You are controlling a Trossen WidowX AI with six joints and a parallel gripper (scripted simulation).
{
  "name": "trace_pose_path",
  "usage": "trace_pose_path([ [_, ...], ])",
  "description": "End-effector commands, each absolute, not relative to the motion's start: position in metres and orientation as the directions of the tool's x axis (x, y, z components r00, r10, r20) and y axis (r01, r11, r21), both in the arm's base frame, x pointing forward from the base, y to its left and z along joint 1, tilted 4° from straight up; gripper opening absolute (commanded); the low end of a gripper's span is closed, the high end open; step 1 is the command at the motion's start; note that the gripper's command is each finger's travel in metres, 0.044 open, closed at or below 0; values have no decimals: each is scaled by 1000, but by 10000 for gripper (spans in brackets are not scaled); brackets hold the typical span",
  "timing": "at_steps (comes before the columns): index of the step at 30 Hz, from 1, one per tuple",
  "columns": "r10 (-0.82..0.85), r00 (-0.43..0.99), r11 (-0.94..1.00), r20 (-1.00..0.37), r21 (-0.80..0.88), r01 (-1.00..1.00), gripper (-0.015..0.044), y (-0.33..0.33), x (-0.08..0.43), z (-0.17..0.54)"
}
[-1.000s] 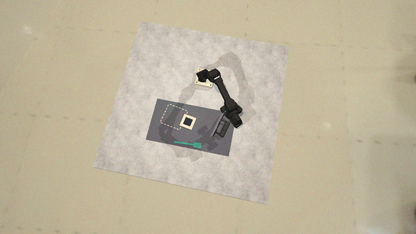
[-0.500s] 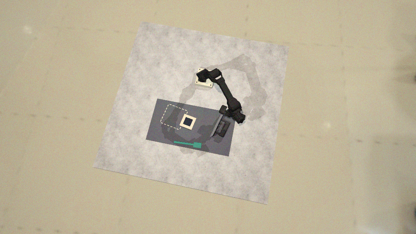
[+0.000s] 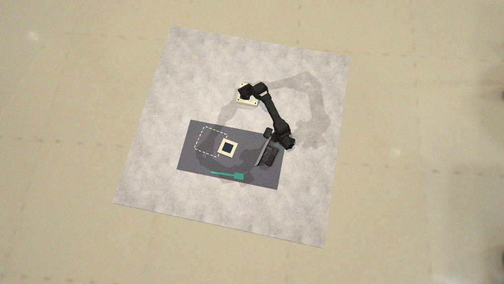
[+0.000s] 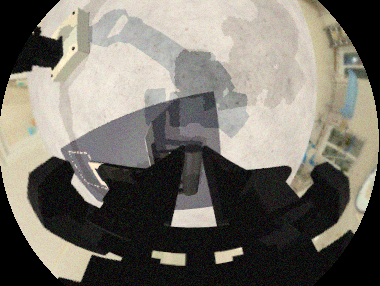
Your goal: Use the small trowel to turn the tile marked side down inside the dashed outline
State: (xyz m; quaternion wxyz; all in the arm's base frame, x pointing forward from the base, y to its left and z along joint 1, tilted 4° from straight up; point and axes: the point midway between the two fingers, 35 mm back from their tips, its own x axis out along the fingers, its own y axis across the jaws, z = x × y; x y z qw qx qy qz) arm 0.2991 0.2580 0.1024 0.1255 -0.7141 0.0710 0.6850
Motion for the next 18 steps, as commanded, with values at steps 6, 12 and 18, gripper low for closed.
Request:
trace_pose_path([
  [6, 73, 60, -959, -996, -87, -272, 100, 246, 298, 99],
  [12, 72, 60, -958, -996, -86, -273, 100, 238, 296, 94],
  [18, 72, 59, -958, -996, -86, -274, 100, 233, 294, 91],
])
